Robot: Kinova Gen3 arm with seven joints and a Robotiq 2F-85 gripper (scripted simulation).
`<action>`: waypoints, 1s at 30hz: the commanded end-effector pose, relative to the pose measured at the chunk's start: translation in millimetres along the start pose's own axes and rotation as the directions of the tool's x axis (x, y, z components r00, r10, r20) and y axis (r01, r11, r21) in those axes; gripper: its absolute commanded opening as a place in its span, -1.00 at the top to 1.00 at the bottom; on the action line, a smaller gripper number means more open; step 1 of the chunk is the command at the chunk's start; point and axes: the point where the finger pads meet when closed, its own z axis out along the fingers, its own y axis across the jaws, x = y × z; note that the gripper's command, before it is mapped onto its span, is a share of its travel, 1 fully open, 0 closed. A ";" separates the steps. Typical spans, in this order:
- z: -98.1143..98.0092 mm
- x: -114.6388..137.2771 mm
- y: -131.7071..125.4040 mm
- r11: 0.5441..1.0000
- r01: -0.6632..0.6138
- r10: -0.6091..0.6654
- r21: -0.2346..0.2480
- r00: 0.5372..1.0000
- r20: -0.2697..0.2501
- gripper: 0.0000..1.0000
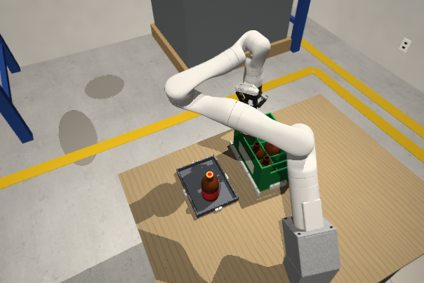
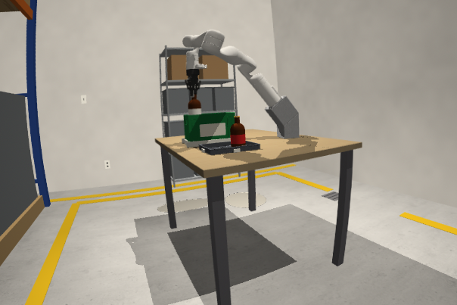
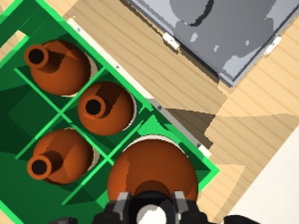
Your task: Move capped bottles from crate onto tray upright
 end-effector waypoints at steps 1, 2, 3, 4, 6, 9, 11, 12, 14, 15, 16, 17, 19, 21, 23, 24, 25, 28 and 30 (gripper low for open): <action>-5.4 0.2 0.3 1.000 -0.001 0.001 -0.002 1.000 -0.001 1.00; -8.3 0.2 0.4 1.000 -0.001 0.001 -0.002 1.000 -0.002 1.00; -11.3 0.3 0.6 1.000 -0.001 0.001 -0.003 1.000 -0.002 1.00; -14.2 0.3 0.7 1.000 -0.002 0.002 -0.004 1.000 -0.002 1.00; -20.0 0.4 1.0 1.000 -0.002 0.002 -0.005 1.000 -0.003 1.00; -28.8 0.6 1.5 1.000 -0.003 0.003 -0.007 1.000 -0.005 1.00; -34.6 0.7 1.8 1.000 -0.004 0.004 -0.009 1.000 -0.005 1.00; -37.5 0.7 1.9 1.000 -0.004 0.004 -0.009 1.000 -0.006 1.00; -43.4 0.8 2.2 1.000 -0.004 0.004 -0.011 1.000 -0.007 1.00; -43.4 0.8 2.2 1.000 -0.004 0.004 -0.011 1.000 -0.007 1.00; -43.4 0.8 2.2 1.000 -0.004 0.004 -0.011 1.000 -0.007 1.00; -38.8 0.1 0.6 1.000 0.000 0.000 -0.003 1.000 -0.001 1.00; -39.8 0.2 0.7 1.000 0.000 0.000 -0.004 1.000 -0.002 1.00; -40.8 0.3 0.9 1.000 -0.001 0.001 -0.005 1.000 -0.003 1.00; -41.9 0.4 1.0 1.000 -0.002 0.002 -0.006 1.000 -0.004 1.00; -42.4 0.4 1.1 1.000 -0.002 0.002 -0.007 1.000 -0.004 1.00; -42.9 0.5 1.2 1.000 -0.002 0.002 -0.007 1.000 -0.004 1.00; -44.4 0.6 1.4 1.000 -0.003 0.003 -0.009 1.000 -0.006 1.00; -45.4 0.7 1.6 1.000 -0.004 0.004 -0.010 1.000 -0.006 1.00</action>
